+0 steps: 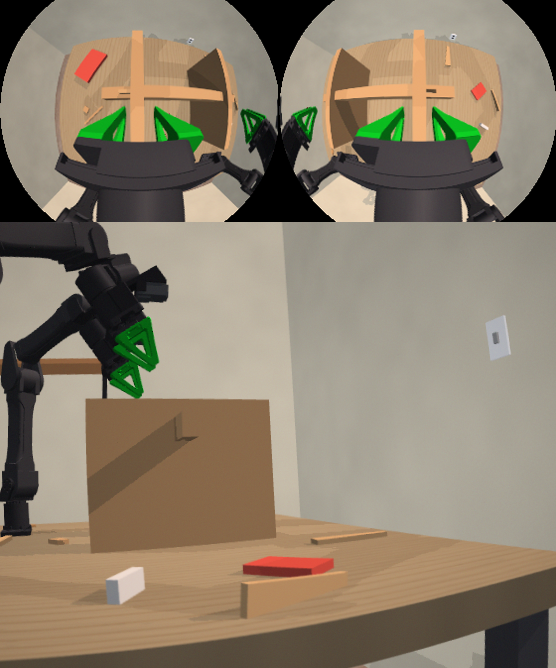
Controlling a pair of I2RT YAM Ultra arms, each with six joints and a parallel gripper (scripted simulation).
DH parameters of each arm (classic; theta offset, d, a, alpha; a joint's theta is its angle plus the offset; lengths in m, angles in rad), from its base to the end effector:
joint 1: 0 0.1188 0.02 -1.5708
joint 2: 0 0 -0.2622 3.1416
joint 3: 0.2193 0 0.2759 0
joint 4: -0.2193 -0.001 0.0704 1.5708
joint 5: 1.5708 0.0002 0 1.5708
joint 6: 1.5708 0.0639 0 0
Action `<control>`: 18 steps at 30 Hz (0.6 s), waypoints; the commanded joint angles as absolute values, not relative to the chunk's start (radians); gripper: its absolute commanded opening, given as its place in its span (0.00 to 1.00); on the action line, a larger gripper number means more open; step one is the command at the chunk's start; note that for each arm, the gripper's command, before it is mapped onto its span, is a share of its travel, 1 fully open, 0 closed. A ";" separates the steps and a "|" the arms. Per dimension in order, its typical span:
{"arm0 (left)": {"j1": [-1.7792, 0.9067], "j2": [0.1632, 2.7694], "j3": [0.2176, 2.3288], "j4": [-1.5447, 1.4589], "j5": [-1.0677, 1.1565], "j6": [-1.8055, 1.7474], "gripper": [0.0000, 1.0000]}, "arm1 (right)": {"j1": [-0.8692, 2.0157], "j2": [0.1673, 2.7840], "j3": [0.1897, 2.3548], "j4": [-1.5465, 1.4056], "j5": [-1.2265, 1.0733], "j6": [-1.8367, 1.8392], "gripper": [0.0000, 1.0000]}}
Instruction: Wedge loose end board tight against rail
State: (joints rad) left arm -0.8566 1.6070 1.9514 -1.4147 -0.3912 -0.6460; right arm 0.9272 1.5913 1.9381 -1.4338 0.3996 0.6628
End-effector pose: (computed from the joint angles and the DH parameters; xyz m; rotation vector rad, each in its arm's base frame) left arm 0.2318 -0.2287 0.4146 0.1377 2.5146 -0.0747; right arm 0.2100 0.2402 0.4144 -0.2076 2.5180 0.0866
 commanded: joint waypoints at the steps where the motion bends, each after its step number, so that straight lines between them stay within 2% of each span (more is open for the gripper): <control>1: -0.863 1.563 1.979 -1.435 -0.407 -0.652 0.39 | 0.925 1.555 1.966 -1.436 0.412 0.665 0.39; 3: -0.863 1.565 1.927 -1.435 -0.408 -0.652 0.39 | 0.925 1.555 1.966 -1.436 0.412 0.665 0.39; 10: -0.864 1.607 1.980 -1.437 -0.408 -0.651 0.39 | 0.925 1.555 1.966 -1.436 0.412 0.665 0.39; 18: -0.805 1.549 1.898 -1.320 -0.367 -0.595 0.39 | 0.872 1.540 1.891 -1.321 0.376 0.608 0.39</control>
State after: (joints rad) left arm -0.8307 1.5913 1.9179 -1.3884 -0.3782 -0.6262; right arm 0.8986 1.5768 1.9076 -1.3911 0.3862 0.6422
